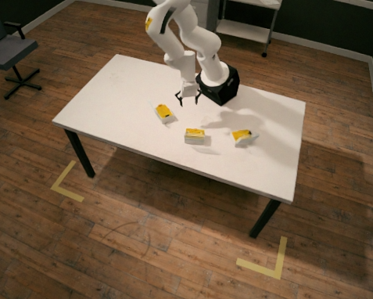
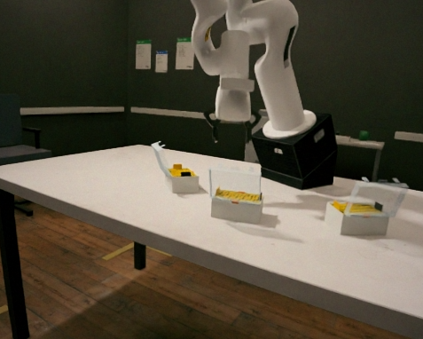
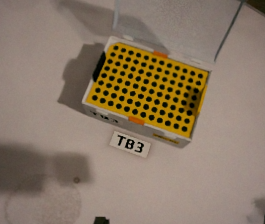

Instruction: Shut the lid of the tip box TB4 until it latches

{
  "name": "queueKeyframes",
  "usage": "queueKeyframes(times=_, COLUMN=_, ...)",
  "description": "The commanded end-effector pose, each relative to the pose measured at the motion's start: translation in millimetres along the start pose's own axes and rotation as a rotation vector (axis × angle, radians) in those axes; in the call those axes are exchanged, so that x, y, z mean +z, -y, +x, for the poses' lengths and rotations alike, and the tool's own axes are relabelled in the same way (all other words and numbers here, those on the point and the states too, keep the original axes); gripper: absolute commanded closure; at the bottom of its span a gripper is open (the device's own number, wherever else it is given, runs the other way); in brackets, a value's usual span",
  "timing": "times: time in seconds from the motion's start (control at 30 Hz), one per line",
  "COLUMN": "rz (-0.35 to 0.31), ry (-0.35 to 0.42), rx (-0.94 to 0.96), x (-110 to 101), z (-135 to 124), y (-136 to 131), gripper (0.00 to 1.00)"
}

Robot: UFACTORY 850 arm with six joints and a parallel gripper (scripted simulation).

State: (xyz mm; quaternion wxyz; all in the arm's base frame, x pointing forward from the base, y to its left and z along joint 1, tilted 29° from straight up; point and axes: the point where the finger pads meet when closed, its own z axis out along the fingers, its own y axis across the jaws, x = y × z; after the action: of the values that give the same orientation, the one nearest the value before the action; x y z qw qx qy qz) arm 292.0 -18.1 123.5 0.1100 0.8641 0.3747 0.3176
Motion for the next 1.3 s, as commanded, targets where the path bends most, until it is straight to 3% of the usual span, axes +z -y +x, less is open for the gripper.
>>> queueKeyframes(times=0.0, rz=0.008, ry=0.005, rx=0.001, x=-8.0, z=2.7, y=-1.1, gripper=0.00)
queueKeyframes(times=0.3, rz=0.043, ry=0.004, rx=-0.128, x=-5.3, z=13.4, y=15.6, gripper=0.00)
queueKeyframes(times=0.53, rz=0.104, ry=0.003, rx=-0.353, x=-0.4, z=32.0, y=44.8, gripper=0.00)
queueKeyframes(times=1.0, rz=0.105, ry=0.003, rx=-0.357, x=7.9, z=64.0, y=94.9, gripper=0.00)
queueKeyframes(times=1.27, rz=0.122, ry=0.003, rx=-0.421, x=8.5, z=66.4, y=105.3, gripper=0.00)
